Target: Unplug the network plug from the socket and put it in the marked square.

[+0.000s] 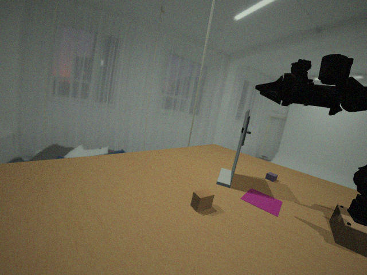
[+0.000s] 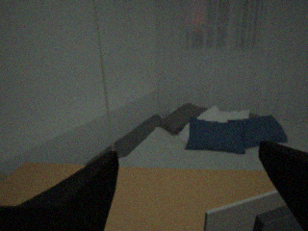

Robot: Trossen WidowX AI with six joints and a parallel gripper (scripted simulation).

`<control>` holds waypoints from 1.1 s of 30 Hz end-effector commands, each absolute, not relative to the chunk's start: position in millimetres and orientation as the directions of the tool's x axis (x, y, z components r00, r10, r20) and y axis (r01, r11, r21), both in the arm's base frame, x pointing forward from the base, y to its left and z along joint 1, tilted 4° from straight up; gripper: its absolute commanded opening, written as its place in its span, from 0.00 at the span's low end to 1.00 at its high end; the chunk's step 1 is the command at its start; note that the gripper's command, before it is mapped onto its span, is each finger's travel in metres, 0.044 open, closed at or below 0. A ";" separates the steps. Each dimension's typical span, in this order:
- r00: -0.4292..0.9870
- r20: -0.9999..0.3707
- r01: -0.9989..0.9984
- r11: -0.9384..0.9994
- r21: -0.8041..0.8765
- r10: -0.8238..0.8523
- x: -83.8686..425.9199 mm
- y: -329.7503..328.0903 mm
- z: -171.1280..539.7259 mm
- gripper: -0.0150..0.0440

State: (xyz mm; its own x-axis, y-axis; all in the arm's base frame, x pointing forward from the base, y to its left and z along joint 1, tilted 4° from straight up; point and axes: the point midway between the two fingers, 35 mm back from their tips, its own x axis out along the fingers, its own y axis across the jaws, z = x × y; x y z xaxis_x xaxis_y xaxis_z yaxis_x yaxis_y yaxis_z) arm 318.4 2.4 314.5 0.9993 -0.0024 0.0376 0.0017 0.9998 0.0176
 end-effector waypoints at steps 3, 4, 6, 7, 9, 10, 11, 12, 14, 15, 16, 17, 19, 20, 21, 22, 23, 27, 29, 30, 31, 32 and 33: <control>0.999 0.039 0.003 1.000 -0.020 -0.002 321.1 -1.9 310.3 0.80; 0.999 0.040 0.004 0.999 -0.045 -0.002 322.7 -4.9 307.4 0.75; 0.999 0.042 0.005 0.995 -0.096 -0.001 325.6 -11.0 301.5 0.67; 0.999 0.043 0.006 0.993 -0.121 -0.001 326.9 -14.1 298.6 0.62; 0.999 0.045 0.009 0.985 -0.172 -0.001 329.0 -20.5 292.7 0.53; 0.999 0.046 0.010 0.980 -0.197 -0.001 329.9 -23.7 289.7 0.52; 0.999 0.047 0.011 0.975 -0.222 0.000 330.7 -26.9 286.7 0.52; 0.999 0.048 0.011 0.969 -0.247 0.001 331.3 -30.1 283.7 0.52; 0.999 0.050 0.013 0.955 -0.297 0.002 332.1 -36.5 277.7 0.52; 0.999 0.051 0.014 0.947 -0.321 0.002 332.3 -39.8 274.7 0.52; 0.999 0.052 0.015 0.938 -0.346 0.003 332.4 -43.0 271.7 0.52; 0.999 0.053 0.016 0.929 -0.370 0.003 332.3 -46.2 268.7 0.52; 0.999 0.054 0.018 0.908 -0.418 0.005 331.9 -52.7 262.6 0.52; 0.998 0.055 0.020 0.897 -0.441 0.005 331.5 -55.9 259.6 0.52; 0.998 0.055 0.021 0.886 -0.464 0.006 330.9 -59.0 256.6 0.52; 0.998 0.056 0.022 0.873 -0.487 0.006 330.2 -62.2 253.6 0.52; 0.998 0.057 0.023 0.860 -0.510 0.007 329.4 -65.3 250.6 0.52; 0.998 0.059 0.028 0.802 -0.596 0.009 325.0 -77.4 238.7 0.52; 0.998 0.059 0.030 0.770 -0.638 0.010 322.2 -83.1 232.8 0.52; 0.998 0.060 0.031 0.753 -0.657 0.011 320.6 -85.9 229.9 0.52; 0.998 0.060 0.032 0.735 -0.677 0.011 318.8 -88.7 226.9 0.52; 0.998 0.060 0.033 0.717 -0.696 0.012 317.0 -91.3 224.0 0.52; 0.998 0.060 0.034 0.699 -0.715 0.013 315.1 -93.9 221.2 0.52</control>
